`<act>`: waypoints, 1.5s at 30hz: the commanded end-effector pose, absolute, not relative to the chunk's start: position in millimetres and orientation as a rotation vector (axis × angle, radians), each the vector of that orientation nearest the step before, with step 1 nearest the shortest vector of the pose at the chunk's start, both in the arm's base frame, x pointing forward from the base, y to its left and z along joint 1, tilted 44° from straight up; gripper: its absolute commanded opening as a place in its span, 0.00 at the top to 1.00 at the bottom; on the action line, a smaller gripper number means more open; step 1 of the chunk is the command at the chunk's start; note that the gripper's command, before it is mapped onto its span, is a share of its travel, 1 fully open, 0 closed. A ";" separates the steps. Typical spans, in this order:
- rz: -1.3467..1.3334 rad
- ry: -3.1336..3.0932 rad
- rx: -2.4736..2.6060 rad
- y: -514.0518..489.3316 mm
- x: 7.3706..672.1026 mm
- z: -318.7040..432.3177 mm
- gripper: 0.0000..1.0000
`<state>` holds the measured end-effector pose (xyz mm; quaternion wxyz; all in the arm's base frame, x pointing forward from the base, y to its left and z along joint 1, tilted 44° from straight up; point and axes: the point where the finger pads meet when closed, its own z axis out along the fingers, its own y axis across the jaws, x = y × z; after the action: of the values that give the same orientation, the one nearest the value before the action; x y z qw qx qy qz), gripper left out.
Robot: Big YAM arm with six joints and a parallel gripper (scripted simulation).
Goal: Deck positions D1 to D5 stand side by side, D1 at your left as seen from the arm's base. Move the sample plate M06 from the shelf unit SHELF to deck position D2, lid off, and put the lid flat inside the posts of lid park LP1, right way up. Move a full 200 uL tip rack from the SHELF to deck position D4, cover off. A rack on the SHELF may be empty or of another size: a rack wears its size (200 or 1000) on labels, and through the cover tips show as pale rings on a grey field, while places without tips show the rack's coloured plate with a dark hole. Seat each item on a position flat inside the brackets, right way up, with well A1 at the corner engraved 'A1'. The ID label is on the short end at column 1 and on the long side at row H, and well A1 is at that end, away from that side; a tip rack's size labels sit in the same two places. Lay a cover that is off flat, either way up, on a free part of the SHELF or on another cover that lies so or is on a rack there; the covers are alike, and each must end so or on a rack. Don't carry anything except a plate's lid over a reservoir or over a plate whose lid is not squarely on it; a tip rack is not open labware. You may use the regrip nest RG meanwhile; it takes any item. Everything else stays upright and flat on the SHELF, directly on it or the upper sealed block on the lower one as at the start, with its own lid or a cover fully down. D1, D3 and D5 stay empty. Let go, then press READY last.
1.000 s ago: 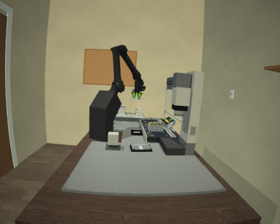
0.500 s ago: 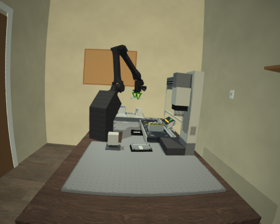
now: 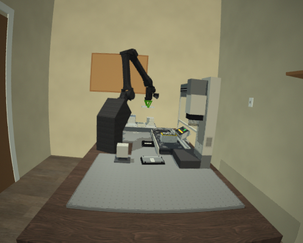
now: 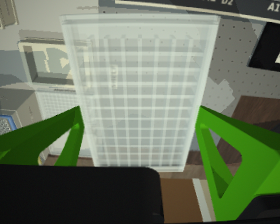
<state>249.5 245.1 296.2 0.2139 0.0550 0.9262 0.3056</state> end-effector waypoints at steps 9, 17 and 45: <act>0.907 2.537 0.250 246.4 251.9 316.0 1.00; 0.905 2.530 0.250 235.8 250.8 305.3 1.00; 0.893 2.531 0.245 189.3 248.2 265.5 1.00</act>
<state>245.5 195.2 254.7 0.1963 0.0986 0.9233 0.3151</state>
